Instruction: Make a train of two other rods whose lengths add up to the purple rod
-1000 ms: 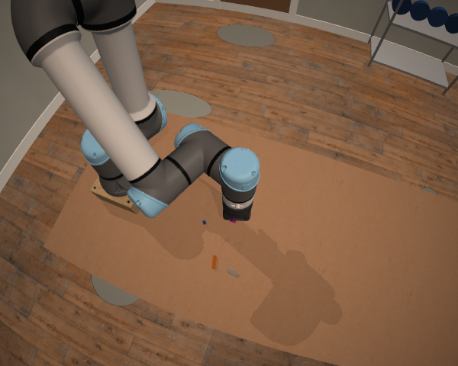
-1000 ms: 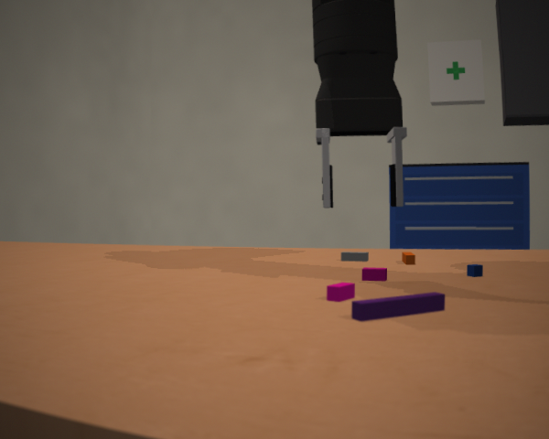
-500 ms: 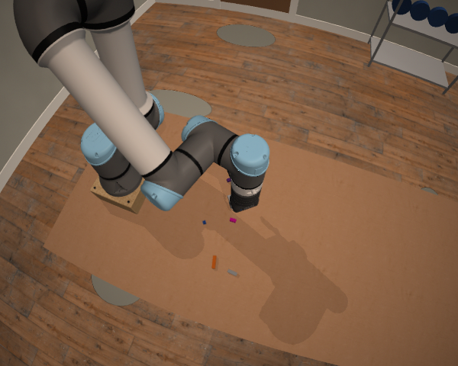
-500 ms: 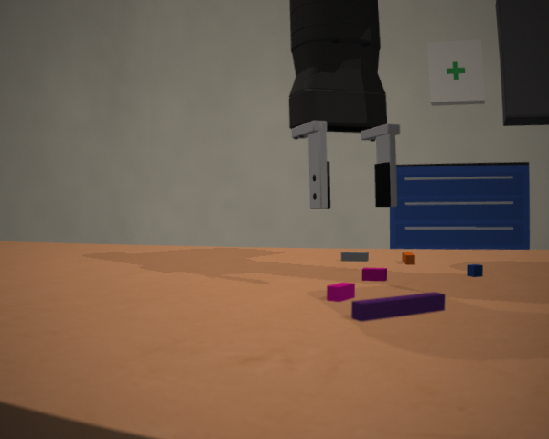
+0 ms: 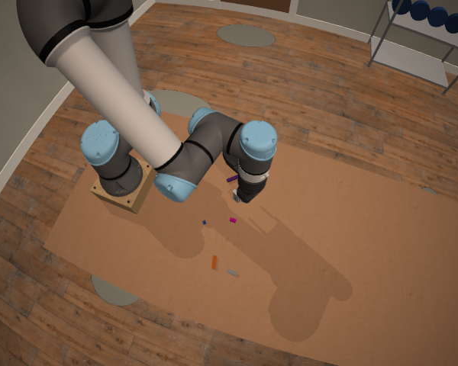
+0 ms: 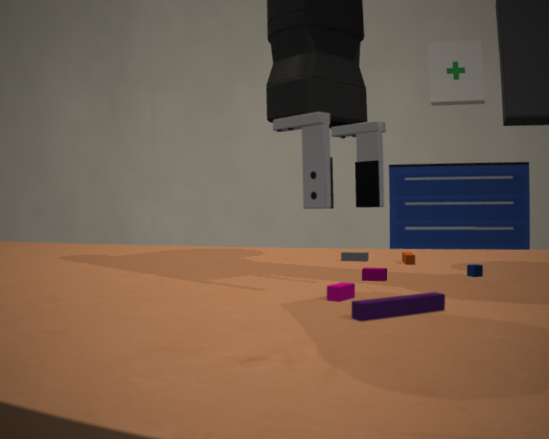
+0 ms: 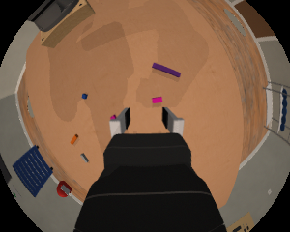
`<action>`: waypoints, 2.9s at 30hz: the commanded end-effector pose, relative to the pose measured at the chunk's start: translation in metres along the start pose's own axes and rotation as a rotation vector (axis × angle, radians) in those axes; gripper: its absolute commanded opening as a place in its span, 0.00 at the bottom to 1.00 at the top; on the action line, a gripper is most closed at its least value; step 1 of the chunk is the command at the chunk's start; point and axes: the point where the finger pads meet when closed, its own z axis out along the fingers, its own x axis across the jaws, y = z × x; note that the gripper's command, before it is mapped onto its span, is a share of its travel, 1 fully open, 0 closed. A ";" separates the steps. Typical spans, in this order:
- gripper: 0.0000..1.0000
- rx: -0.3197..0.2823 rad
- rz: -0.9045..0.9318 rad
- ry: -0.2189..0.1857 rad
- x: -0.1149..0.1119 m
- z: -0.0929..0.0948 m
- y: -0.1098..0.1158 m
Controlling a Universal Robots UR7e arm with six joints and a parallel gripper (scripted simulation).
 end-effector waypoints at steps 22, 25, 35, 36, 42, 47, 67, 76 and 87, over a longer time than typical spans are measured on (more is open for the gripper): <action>1.00 -0.003 -0.749 0.005 0.049 -0.001 -0.025; 1.00 -0.003 -0.836 0.005 0.055 -0.001 -0.028; 1.00 -0.005 -1.060 0.006 0.070 -0.001 -0.036; 1.00 -0.005 -1.081 0.006 0.072 -0.001 -0.036; 1.00 -0.006 -1.181 0.007 0.079 -0.001 -0.040; 1.00 -0.006 -1.213 0.007 0.081 -0.001 -0.041; 1.00 -0.006 -1.257 0.007 0.085 -0.001 -0.043; 1.00 -0.006 -1.257 0.007 0.085 -0.001 -0.043; 1.00 -0.006 -1.257 0.007 0.085 -0.001 -0.043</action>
